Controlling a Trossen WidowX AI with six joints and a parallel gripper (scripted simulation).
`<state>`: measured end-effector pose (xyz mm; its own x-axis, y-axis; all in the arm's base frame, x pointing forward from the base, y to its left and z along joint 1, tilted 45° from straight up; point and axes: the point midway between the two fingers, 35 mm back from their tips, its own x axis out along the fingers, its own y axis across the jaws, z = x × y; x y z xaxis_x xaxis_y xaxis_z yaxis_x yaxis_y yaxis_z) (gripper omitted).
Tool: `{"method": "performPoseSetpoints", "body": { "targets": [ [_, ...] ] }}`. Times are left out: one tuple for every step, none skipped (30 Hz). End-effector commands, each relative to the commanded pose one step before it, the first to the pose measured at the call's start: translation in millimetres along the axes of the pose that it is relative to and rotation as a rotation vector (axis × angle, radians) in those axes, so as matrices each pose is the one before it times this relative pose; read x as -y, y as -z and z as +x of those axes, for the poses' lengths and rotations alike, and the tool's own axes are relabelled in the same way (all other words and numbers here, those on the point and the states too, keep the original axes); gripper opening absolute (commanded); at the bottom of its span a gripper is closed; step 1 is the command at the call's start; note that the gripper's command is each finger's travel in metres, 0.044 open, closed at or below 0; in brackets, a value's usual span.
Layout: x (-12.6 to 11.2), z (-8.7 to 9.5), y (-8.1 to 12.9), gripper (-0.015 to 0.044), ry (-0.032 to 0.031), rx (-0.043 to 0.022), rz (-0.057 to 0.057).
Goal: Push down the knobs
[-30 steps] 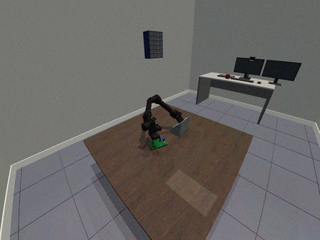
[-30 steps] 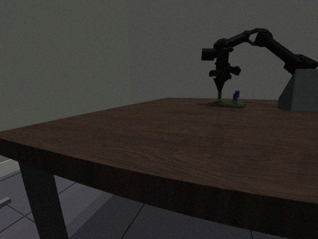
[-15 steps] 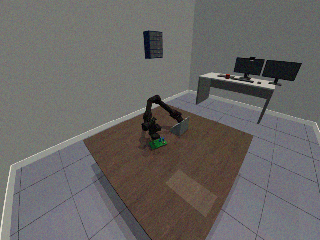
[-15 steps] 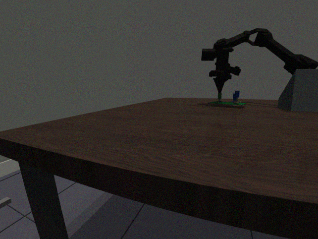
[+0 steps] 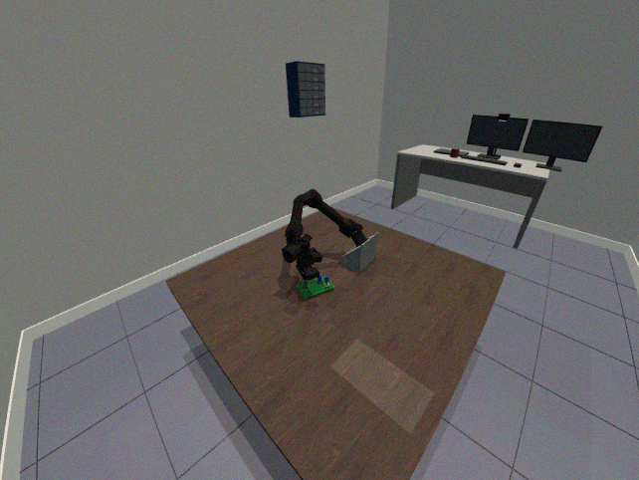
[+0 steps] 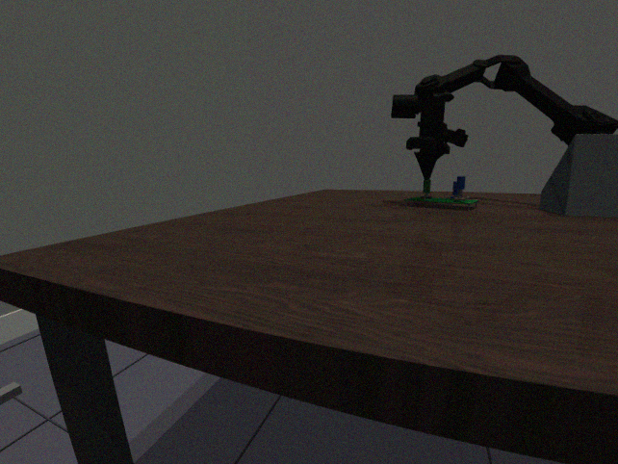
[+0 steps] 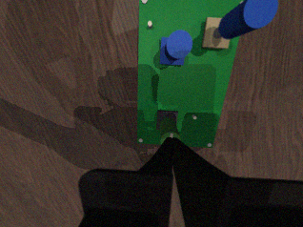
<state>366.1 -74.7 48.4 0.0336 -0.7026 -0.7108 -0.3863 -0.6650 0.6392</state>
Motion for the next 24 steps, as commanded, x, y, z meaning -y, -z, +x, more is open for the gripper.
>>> {"method": "performPoseSetpoints", "body": {
  "targets": [
    [-2.62,18.37,1.22,0.0,-0.01785,0.02182,0.0186],
    [0.0,0.0,0.0,0.0,0.0,0.0,0.0],
    [0.0,0.0,0.0,0.0,0.0,0.0,0.0],
    [0.0,0.0,0.0,0.0,0.0,0.0,0.0],
    [0.0,0.0,0.0,0.0,0.0,0.0,0.0],
    [0.0,0.0,0.0,0.0,0.0,0.0,0.0],
    [0.0,0.0,0.0,0.0,0.0,0.0,0.0],
    [0.0,0.0,0.0,0.0,0.0,0.0,0.0],
    [0.0,0.0,0.0,0.0,0.0,0.0,0.0],
    [0.0,0.0,0.0,0.0,0.0,0.0,0.0],
    [0.0,0.17,0.0,0.0,-0.00001,0.0,0.0],
    [0.0,0.36,0.0,0.0,-0.00002,-0.00001,0.0],
    [0.0,0.22,0.0,0.0,-0.00001,0.0,0.0],
    [0.0,0.0,0.0,0.0,0.0,0.0,0.0],
    [0.0,0.0,0.0,0.0,0.0,0.0,0.0],
    [0.0,0.0,0.0,0.0,0.0,0.0,0.0],
    [0.0,0.0,0.0,0.0,0.0,0.0,0.0],
    [0.01,-0.26,0.01,0.0,0.00003,0.00001,0.0],
    [0.03,-0.51,0.02,0.0,0.00006,0.00002,0.0],
    [0.04,-0.75,0.03,0.0,0.00008,0.00003,0.0],
    [0.05,-1.01,0.04,0.0,0.0001,0.00004,0.0],
    [0.06,-1.27,0.05,0.0,0.00013,0.00004,0.0],
    [0.06,-1.51,0.05,0.0,0.00014,0.00005,0.0],
    [0.06,-1.62,0.05,0.0,0.00014,0.00005,0.0]
  ]
}}
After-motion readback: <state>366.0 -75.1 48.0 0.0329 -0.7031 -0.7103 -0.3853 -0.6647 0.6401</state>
